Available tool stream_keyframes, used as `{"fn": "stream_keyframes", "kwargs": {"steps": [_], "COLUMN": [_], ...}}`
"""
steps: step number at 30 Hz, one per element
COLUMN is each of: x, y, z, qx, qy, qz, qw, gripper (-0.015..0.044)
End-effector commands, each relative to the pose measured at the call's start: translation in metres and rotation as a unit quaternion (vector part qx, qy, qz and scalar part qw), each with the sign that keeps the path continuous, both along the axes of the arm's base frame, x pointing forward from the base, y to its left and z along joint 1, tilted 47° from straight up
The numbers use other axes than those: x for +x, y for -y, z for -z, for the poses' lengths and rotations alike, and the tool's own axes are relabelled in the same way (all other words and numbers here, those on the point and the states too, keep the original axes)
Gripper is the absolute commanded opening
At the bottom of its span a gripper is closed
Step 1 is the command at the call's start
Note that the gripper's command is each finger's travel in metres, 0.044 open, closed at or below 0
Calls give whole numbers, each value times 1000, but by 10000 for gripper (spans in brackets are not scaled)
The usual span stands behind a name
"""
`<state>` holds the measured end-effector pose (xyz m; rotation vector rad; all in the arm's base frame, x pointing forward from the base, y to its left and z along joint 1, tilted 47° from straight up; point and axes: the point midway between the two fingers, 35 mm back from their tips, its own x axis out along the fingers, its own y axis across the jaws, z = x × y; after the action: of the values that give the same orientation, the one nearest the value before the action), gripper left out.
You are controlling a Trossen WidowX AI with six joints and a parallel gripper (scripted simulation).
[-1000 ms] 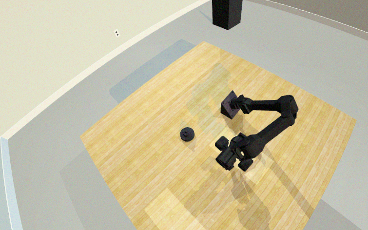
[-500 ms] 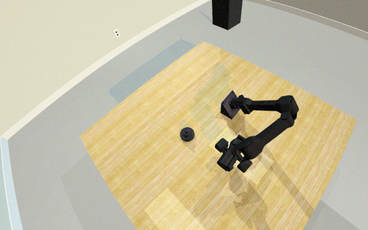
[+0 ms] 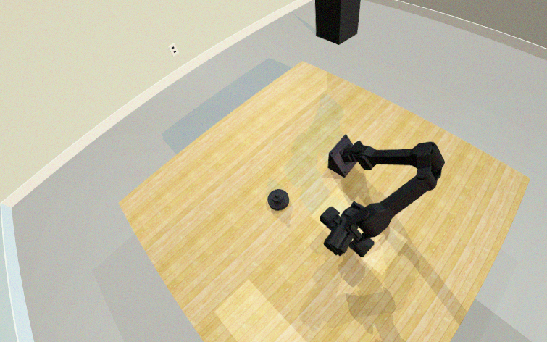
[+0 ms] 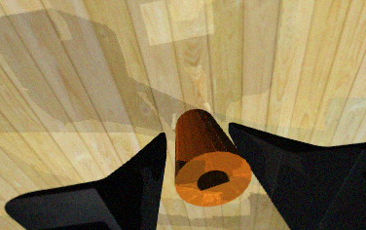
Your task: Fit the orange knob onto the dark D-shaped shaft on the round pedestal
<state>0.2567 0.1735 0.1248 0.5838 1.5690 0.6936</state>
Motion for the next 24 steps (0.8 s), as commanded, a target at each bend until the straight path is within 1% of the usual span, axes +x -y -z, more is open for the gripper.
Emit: {"fn": "stream_keyframes", "kwargs": {"steps": [1,2,8,13,24], "x": [-1,-1,-1,4,15], "y": [0,0,0,11,65], "z": [1,1,1,-8,-48], "qx": [2,2,2,0,-6], "qy": [-3,-3,-3,1,15], "qz": [1,1,1,6,26], "qw": [1000,1000,1000,1000,1000], "gripper": [204,177,138,6,0]}}
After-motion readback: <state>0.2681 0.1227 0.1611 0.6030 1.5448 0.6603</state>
